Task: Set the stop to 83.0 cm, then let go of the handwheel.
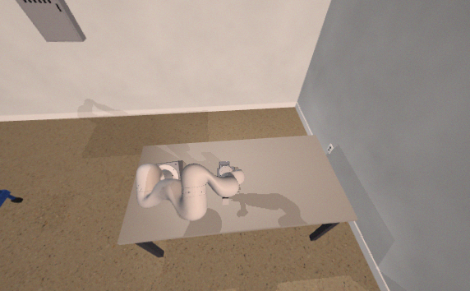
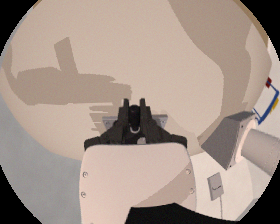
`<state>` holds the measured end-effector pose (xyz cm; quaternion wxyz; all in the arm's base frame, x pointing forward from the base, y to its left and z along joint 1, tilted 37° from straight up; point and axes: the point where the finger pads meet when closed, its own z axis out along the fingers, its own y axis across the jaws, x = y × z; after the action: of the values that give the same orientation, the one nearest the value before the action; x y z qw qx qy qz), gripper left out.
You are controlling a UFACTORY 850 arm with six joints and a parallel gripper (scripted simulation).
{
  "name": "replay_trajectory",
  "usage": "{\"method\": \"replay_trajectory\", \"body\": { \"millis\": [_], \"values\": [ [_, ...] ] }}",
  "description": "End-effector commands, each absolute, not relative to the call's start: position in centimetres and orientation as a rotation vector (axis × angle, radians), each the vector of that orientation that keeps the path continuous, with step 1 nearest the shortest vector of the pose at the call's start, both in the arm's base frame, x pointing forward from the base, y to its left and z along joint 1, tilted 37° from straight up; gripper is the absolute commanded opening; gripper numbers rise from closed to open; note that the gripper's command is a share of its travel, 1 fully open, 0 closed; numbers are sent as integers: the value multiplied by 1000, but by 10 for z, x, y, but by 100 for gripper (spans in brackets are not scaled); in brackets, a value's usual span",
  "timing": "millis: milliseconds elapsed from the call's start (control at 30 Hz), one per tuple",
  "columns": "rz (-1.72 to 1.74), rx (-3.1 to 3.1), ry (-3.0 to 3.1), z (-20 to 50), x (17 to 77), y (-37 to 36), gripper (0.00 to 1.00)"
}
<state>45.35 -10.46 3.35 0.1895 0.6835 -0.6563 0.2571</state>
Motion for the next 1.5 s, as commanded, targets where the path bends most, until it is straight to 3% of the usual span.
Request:
{"method": "replay_trajectory", "body": {
  "millis": [0, 1467],
  "values": [
    [723, 1922, -1845, 36, 458, -103, 6],
    [723, 1922, -1845, 66, 465, -80, 6]
  ]
}}
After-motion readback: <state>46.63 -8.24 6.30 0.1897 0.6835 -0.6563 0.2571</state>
